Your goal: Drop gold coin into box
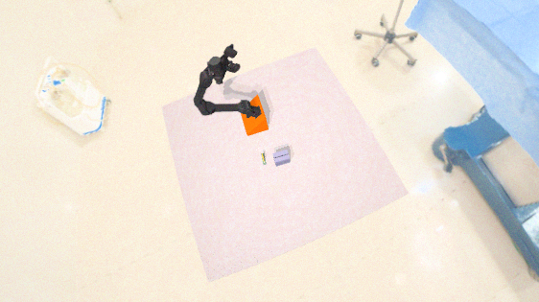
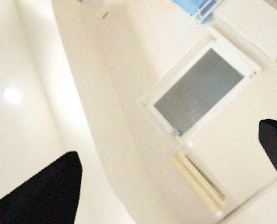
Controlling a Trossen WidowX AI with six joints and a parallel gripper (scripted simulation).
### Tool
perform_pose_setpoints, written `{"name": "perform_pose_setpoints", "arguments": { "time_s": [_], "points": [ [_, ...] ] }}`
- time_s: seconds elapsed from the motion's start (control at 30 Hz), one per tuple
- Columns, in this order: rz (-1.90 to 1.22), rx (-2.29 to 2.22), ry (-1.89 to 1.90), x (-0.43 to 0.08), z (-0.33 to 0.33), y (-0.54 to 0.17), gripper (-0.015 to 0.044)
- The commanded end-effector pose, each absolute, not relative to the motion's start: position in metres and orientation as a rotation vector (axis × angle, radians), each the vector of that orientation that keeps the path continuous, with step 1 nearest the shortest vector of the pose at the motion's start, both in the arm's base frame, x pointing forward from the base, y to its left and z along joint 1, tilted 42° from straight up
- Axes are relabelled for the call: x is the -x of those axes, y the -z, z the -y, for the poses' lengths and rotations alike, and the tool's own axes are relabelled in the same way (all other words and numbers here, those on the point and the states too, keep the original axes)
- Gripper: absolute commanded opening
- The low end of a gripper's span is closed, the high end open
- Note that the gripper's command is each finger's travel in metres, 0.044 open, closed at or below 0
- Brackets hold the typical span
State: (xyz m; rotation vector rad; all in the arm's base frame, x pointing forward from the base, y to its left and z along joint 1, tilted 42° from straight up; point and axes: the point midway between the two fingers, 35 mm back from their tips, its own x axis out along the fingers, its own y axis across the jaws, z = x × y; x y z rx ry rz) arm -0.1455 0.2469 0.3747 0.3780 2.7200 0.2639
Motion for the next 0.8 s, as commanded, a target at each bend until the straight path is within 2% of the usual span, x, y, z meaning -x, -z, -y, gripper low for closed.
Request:
{"name": "perform_pose_setpoints", "arguments": {
  "time_s": [0.0,0.27,0.5,0.77],
  "points": [
    [-2.712,-0.387,-0.266,0.144,-0.249,-0.373,0.0374],
    [-2.306,-0.643,-0.284,0.056,-0.308,-0.301,0.0164],
    [-1.933,-0.672,-0.196,-0.043,-0.319,-0.233,0.0161],
    [-1.596,-0.507,-0.011,-0.152,-0.276,-0.163,0.0161]
  ]
}}
